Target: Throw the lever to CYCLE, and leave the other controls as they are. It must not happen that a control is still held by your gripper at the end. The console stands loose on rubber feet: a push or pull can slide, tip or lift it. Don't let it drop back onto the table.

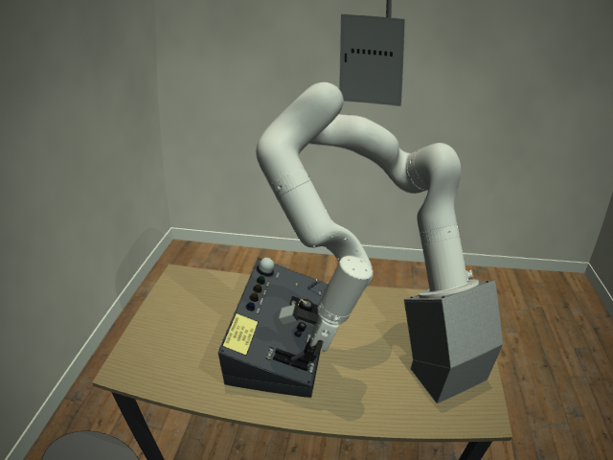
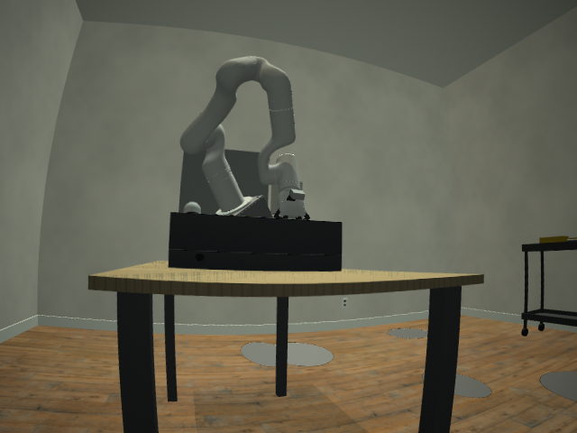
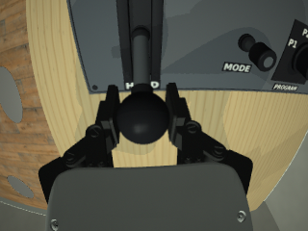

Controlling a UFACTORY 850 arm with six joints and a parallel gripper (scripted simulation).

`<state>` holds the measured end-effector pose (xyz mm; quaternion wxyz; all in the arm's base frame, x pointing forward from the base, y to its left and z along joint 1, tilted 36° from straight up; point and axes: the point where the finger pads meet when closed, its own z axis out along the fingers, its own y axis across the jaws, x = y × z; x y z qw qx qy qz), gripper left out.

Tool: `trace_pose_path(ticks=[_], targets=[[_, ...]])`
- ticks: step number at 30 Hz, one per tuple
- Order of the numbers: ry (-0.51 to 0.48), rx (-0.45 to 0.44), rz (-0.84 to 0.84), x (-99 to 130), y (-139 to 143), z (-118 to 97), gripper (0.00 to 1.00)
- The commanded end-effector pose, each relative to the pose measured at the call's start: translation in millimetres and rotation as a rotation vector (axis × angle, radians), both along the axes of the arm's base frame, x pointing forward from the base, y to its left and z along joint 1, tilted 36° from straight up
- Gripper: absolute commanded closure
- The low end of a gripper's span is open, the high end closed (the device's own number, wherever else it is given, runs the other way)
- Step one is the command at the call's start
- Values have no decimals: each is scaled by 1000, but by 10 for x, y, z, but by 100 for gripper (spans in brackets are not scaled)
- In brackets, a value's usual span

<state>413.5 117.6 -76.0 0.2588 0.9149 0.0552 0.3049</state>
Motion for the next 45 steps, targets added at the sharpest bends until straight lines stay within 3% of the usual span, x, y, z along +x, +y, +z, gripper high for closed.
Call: trace_pose_path(ticks=[1, 45], targets=[[-1, 1, 1, 5, 7, 5, 100], [-1, 1, 1, 191, 122, 220, 100]])
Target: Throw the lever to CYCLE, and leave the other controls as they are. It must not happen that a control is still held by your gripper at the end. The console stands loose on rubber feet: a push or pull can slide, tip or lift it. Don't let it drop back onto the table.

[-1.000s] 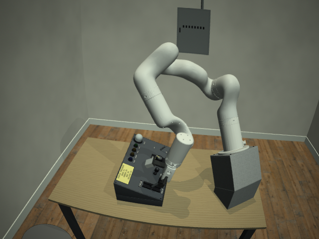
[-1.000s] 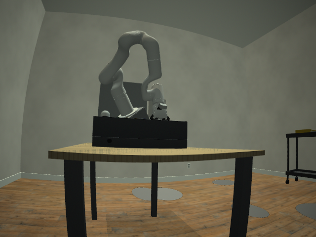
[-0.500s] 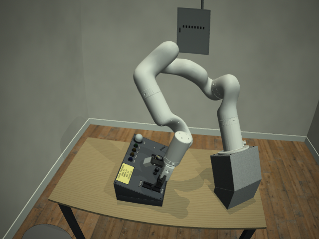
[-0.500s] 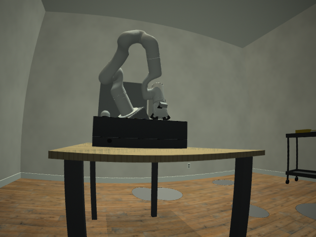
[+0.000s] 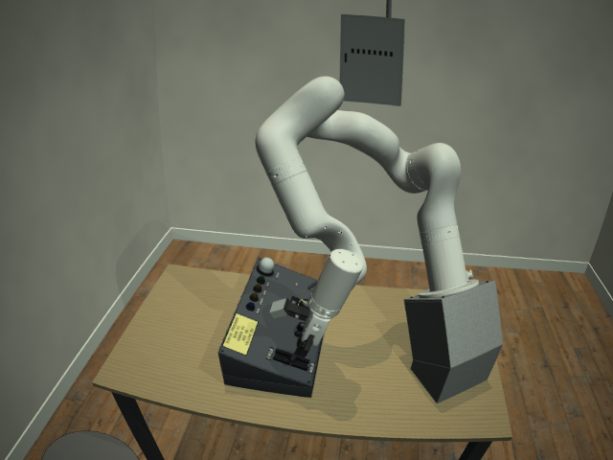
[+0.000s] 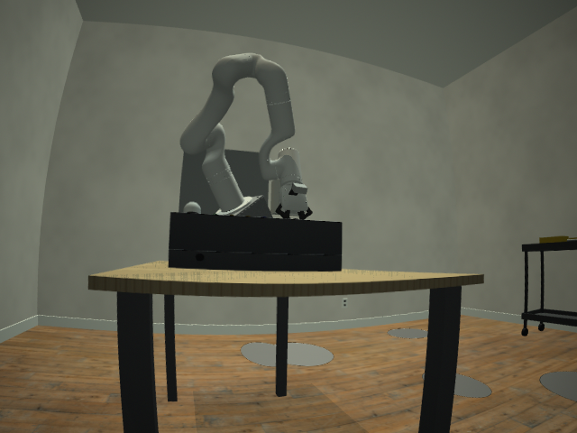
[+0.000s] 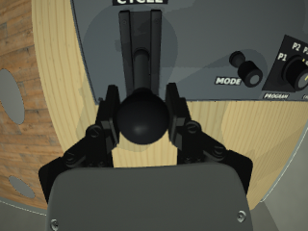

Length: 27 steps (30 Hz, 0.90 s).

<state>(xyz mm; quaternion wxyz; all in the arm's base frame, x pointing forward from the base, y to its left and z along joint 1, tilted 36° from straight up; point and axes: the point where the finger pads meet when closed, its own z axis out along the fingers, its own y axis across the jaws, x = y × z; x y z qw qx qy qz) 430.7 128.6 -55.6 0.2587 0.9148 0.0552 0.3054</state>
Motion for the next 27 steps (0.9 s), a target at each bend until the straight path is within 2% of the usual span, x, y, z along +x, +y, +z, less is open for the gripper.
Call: trace_pose_path(ticks=[1, 27], targets=[[0, 1, 0, 18, 12, 16, 100], [0, 1, 0, 277, 78, 156, 100]])
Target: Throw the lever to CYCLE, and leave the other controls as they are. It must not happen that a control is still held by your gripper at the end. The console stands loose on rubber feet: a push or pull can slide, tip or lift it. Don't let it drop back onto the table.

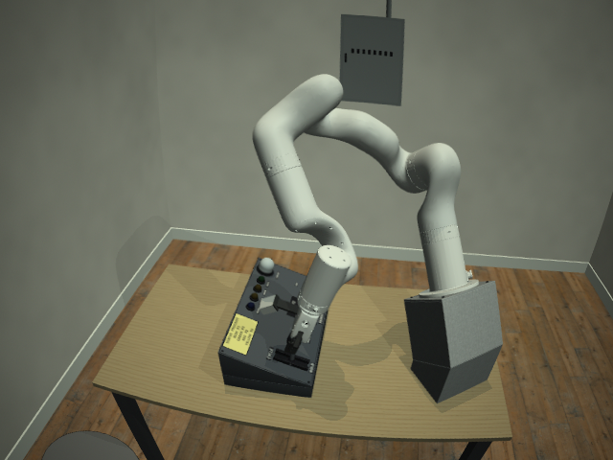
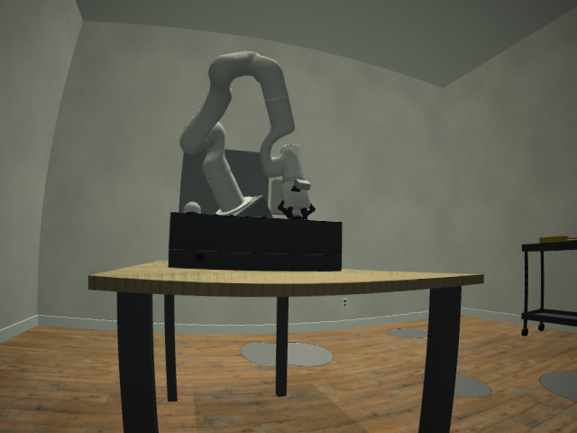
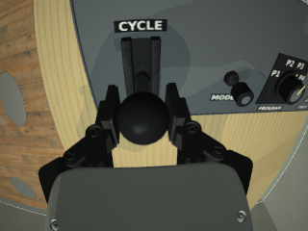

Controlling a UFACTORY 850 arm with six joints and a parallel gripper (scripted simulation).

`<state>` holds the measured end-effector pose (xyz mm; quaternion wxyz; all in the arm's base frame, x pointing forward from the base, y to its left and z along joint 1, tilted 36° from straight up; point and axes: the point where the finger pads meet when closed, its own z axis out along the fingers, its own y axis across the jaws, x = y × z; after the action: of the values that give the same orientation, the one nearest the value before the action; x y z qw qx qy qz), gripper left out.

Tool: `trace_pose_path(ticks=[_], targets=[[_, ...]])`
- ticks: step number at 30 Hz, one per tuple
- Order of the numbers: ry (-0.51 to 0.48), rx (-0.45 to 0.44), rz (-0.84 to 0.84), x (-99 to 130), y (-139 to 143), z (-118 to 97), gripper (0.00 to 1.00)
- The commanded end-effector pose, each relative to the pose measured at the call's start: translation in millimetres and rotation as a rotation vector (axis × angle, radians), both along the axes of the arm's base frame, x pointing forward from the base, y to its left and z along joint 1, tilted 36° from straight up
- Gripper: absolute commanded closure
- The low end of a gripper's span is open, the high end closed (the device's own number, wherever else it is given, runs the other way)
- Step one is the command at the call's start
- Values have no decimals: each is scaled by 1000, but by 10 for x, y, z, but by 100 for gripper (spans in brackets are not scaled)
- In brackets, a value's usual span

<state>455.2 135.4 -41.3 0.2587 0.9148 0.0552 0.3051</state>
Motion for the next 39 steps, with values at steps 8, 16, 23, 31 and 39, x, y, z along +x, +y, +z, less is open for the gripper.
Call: trace_pose_path(ticks=[8, 16, 23, 31, 39], targets=[[0, 1, 0, 90, 17, 31, 100], [0, 1, 0, 149, 21, 44, 100], [0, 1, 0, 179, 22, 51, 100], [0, 1, 0, 190, 23, 53, 100], [0, 1, 0, 193, 23, 53, 100]])
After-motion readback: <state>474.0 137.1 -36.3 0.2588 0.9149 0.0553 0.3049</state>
